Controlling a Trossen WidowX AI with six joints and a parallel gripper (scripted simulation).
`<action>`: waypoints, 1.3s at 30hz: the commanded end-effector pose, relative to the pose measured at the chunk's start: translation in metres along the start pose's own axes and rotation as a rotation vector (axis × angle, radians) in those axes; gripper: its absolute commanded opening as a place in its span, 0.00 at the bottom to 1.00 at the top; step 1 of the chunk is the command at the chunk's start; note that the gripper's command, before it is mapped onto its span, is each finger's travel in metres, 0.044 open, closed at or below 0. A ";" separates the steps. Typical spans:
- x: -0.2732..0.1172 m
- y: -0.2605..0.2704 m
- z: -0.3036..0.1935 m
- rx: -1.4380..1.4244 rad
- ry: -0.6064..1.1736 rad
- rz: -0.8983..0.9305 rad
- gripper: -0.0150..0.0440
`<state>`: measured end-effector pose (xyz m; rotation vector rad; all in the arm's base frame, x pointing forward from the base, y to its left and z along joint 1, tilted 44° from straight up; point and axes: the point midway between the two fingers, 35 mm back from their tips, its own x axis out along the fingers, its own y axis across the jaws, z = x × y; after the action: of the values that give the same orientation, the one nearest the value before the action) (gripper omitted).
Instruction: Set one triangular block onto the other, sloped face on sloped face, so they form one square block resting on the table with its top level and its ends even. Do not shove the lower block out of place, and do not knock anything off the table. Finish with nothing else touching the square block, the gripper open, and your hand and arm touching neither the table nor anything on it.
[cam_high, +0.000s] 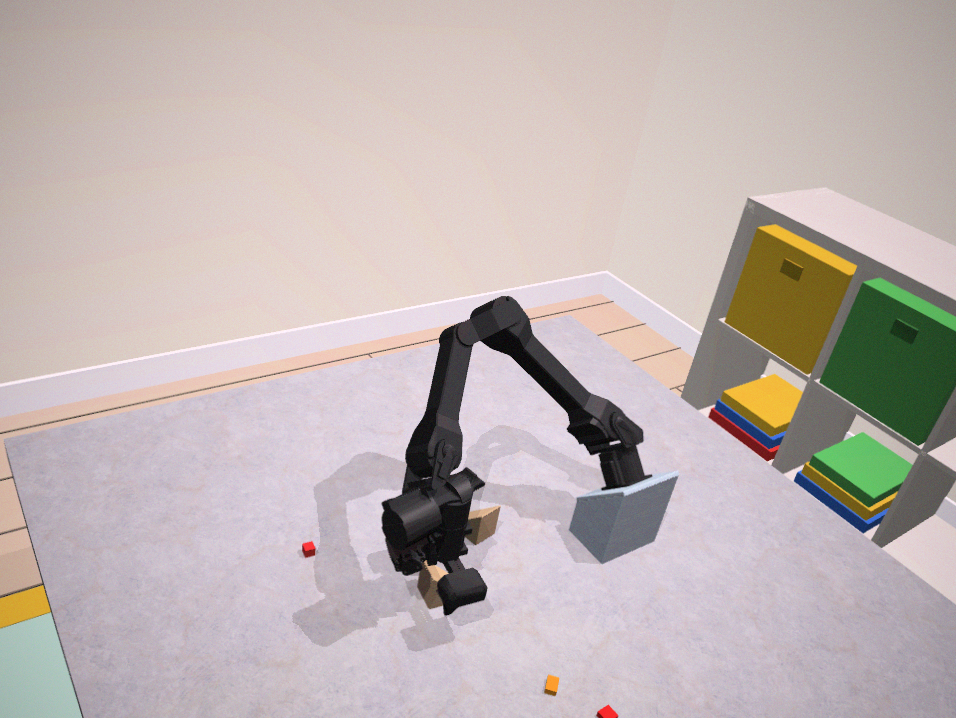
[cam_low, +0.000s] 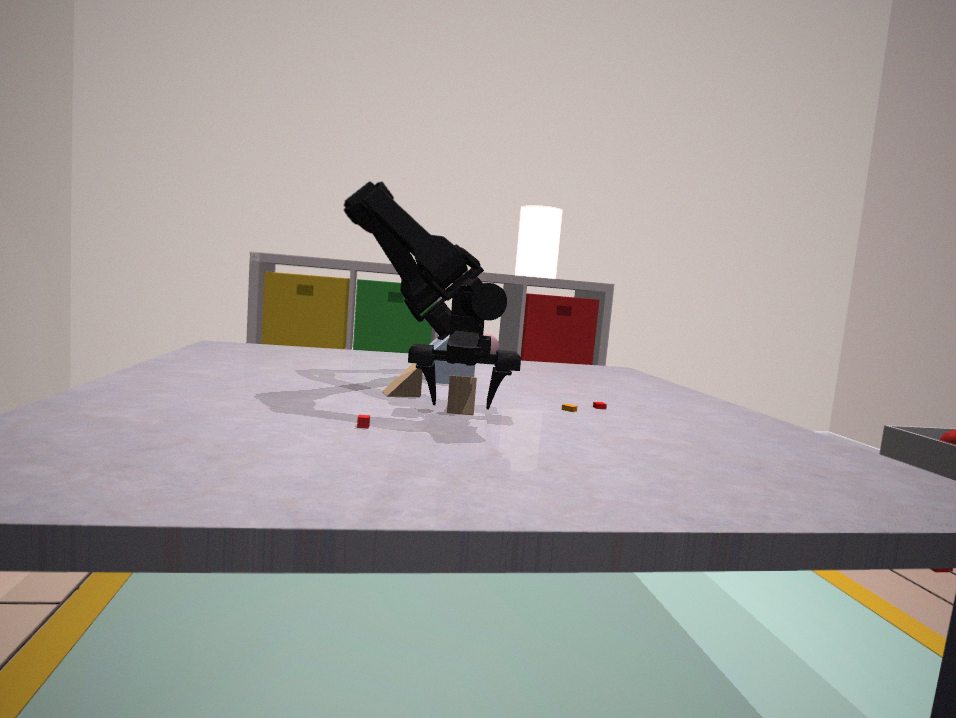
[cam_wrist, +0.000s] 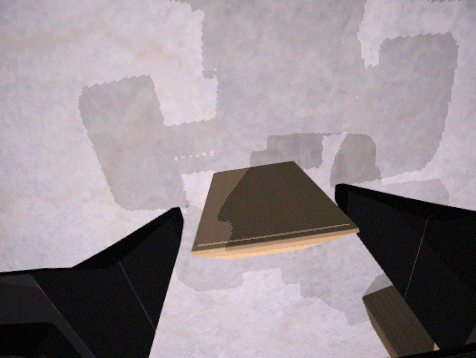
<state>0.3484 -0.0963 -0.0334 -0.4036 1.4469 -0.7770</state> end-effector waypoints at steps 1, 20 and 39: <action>0.003 0.000 -0.003 -0.009 0.002 -0.006 0.91; 0.001 0.000 -0.002 -0.008 0.002 -0.006 0.30; -0.027 0.000 -0.002 -0.003 0.003 -0.001 0.25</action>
<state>0.3464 -0.0788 -0.0152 -0.4144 1.4557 -0.7780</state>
